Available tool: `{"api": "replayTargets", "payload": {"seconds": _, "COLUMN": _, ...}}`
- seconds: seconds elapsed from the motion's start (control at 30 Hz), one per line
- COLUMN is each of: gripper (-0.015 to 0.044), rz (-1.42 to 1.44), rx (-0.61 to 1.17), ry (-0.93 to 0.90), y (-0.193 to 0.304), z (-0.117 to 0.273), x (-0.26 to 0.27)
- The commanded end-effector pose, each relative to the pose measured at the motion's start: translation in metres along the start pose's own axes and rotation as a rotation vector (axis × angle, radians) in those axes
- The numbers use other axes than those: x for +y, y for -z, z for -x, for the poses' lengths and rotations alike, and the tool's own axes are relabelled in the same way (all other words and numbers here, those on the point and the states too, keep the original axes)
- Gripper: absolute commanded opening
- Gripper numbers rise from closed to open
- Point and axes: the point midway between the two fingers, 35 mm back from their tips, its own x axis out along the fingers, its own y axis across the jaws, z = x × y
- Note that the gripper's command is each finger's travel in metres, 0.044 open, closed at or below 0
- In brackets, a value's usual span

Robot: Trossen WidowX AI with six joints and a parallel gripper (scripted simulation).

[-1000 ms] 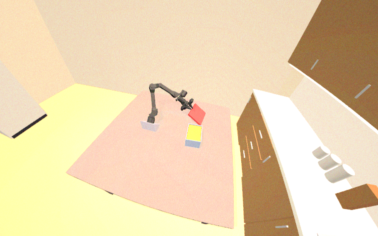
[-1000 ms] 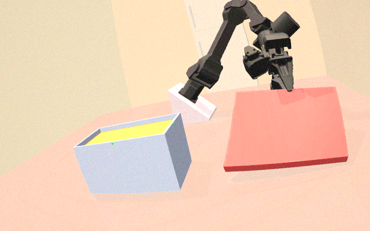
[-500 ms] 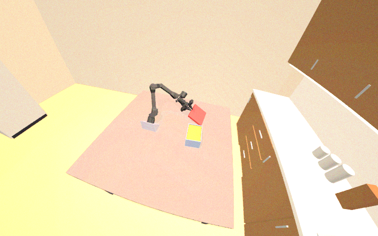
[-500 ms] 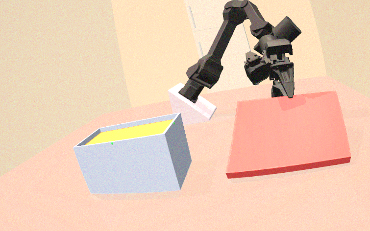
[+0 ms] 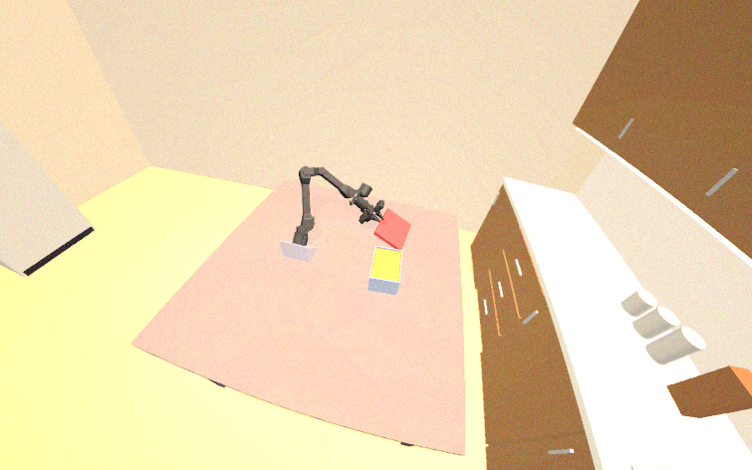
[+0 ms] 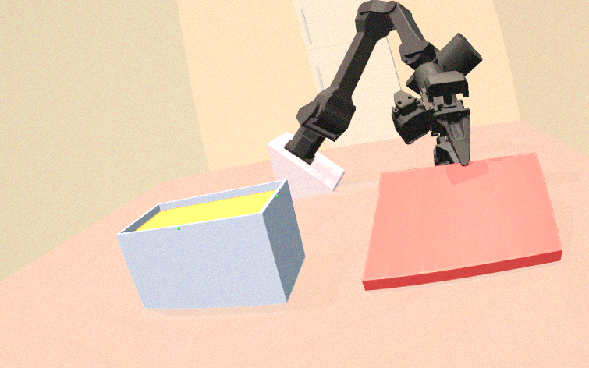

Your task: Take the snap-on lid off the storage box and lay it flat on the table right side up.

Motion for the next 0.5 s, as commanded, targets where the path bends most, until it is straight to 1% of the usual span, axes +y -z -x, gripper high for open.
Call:
{"api": "replayTargets", "payload": {"seconds": 0.0, "gripper": 0.0000, "rz": 0.002, "rx": -0.009, "ry": 0.026, "y": -0.003, "z": -0.007, "x": -0.011}}
{"api": "replayTargets", "payload": {"seconds": 0.37, "gripper": 0.0000, "rz": 0.001, "rx": -0.009, "ry": 0.026, "y": -0.003, "z": -0.012, "x": -0.018}}
{"api": "replayTargets", "payload": {"seconds": 0.4, "gripper": 0.0026, "rz": 0.001, "rx": 0.000, "ry": 0.009, "y": 0.001, "z": -0.006, "x": -0.008}}
{"api": "replayTargets", "payload": {"seconds": 0.47, "gripper": 0.0079, "rz": 0.002, "rx": -0.007, "ry": 0.023, "y": 0.002, "z": -0.005, "x": -0.007}}
